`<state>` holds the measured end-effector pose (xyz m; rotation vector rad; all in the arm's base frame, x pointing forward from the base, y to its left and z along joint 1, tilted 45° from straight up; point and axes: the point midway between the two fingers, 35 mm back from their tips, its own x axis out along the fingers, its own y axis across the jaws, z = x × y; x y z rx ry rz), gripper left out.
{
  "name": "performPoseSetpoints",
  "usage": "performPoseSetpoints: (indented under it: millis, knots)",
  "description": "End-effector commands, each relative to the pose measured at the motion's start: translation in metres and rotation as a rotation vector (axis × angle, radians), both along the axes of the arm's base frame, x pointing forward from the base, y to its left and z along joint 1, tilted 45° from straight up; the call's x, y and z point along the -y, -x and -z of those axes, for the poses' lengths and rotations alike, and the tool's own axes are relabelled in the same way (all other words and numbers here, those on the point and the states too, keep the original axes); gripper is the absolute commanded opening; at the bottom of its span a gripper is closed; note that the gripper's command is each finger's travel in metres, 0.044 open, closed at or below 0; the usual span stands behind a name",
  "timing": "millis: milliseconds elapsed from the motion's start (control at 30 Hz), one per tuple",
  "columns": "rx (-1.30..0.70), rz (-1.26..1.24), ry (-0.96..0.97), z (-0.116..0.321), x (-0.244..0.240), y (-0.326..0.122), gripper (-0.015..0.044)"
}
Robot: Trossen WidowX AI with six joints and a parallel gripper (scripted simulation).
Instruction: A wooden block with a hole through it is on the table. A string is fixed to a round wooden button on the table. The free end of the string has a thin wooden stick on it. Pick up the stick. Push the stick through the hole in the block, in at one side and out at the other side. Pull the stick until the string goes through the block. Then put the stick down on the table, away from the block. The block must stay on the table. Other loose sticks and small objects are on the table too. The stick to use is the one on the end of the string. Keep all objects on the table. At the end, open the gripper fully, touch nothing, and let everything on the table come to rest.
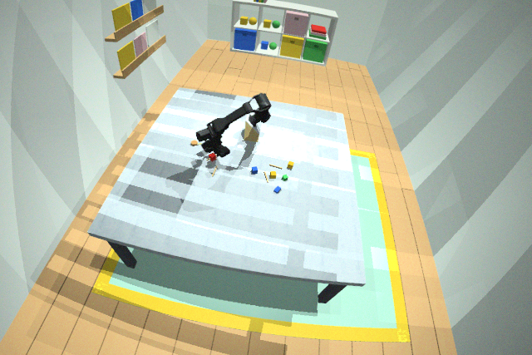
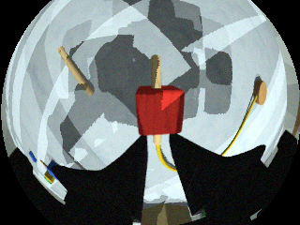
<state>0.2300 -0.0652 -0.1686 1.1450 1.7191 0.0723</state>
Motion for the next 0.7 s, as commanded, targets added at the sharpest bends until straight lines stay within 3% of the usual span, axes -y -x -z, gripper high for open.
performPoseSetpoints:
  millis: [0,200,400,667]
  knots:
    - [0.000,0.000,0.000,-0.002,0.002,0.000,0.0122]
    - [-0.001,0.000,0.004,-0.055,0.056,0.000,0.0122]
    - [0.001,0.025,0.014,-0.053,0.057,-0.004,0.0122]
    - [-0.505,0.534,0.024,-0.047,0.062,-0.013,0.0122]
